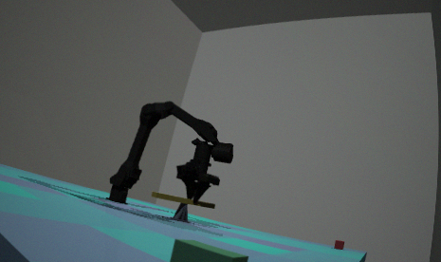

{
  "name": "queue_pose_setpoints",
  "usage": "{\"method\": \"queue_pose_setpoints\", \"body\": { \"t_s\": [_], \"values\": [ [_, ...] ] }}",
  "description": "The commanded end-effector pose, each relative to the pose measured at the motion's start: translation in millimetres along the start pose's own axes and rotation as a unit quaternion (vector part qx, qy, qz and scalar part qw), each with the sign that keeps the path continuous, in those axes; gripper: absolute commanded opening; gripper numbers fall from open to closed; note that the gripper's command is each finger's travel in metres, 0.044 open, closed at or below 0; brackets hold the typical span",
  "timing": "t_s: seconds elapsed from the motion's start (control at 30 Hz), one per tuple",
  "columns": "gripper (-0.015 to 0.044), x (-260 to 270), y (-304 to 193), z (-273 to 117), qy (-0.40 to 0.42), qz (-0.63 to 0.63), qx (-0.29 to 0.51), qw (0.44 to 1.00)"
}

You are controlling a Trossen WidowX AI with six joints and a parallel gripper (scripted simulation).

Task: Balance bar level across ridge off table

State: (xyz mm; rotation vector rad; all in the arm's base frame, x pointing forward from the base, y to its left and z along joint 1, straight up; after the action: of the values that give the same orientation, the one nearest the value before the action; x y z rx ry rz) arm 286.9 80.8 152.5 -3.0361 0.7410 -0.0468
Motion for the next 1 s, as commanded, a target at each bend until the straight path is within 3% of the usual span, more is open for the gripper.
{"method": "queue_pose_setpoints", "body": {
  "t_s": [0.0,0.97],
  "values": [
    [0.0,-0.4,0.2,2.4,-0.001,0.002,-0.001,1.0],
    [0.0,-0.6,-0.1,1.7,-0.001,0.002,-0.001,1.0]
  ]
}}
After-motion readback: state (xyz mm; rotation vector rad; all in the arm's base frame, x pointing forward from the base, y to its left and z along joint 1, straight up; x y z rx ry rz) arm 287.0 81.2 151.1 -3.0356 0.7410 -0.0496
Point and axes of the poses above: the point midway between the two fingers, 35 mm back from their tips, its own z axis out along the fingers, its own x axis across the jaws, y = z × x, the point moved 4 cm from there along -z, back along the fingers, and after that the axes turned 7 degrees about z, right-handed, at the moved point
